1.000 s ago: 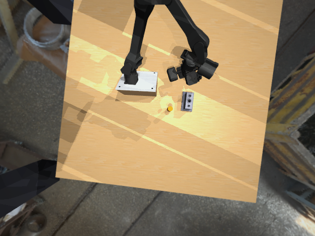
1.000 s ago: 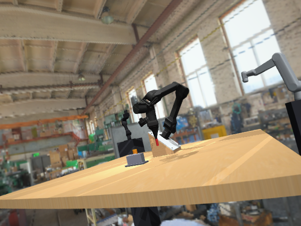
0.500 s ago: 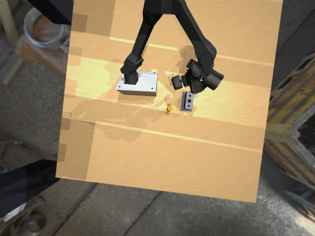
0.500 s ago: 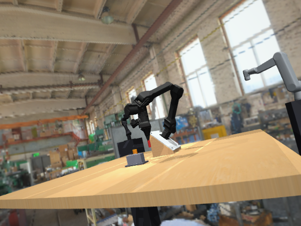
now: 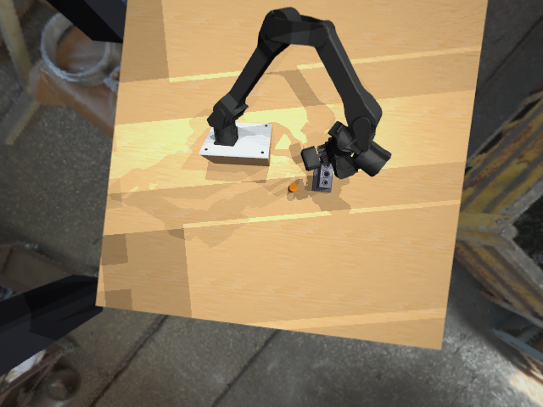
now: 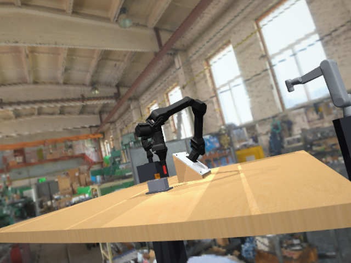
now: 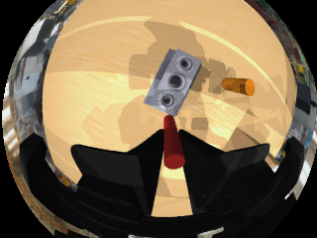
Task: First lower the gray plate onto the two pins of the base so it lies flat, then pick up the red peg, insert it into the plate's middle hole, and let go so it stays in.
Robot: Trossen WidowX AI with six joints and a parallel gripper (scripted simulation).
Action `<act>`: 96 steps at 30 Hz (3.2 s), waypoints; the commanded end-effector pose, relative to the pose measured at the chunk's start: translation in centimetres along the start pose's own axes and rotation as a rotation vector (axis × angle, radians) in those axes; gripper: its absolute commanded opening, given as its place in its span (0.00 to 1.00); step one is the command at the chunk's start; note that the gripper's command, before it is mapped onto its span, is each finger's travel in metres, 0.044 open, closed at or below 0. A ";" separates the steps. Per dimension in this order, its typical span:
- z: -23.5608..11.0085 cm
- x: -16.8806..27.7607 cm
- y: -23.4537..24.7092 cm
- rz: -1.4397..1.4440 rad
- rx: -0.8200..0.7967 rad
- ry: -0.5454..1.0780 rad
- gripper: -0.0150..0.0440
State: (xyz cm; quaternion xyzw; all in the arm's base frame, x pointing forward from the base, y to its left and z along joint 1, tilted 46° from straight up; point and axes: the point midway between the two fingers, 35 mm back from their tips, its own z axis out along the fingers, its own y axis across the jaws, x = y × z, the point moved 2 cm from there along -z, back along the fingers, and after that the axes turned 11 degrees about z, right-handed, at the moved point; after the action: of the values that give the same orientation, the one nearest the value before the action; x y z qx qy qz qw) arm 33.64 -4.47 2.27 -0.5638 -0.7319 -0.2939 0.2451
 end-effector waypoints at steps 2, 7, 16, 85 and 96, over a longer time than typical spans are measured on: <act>0.2 -1.8 0.1 -0.002 0.005 0.000 0.25; 0.3 -3.4 0.1 -0.003 0.004 0.001 0.25; 0.5 -5.1 0.0 -0.005 0.004 0.003 0.25; 2.0 -5.1 -0.2 -0.010 0.004 -0.001 0.25; 2.1 -5.0 -0.1 -0.010 0.004 0.000 0.25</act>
State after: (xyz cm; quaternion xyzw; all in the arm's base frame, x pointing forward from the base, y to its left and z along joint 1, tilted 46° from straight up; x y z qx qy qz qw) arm 34.65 -6.51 -2.72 -0.5596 -0.7354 -0.2936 0.2446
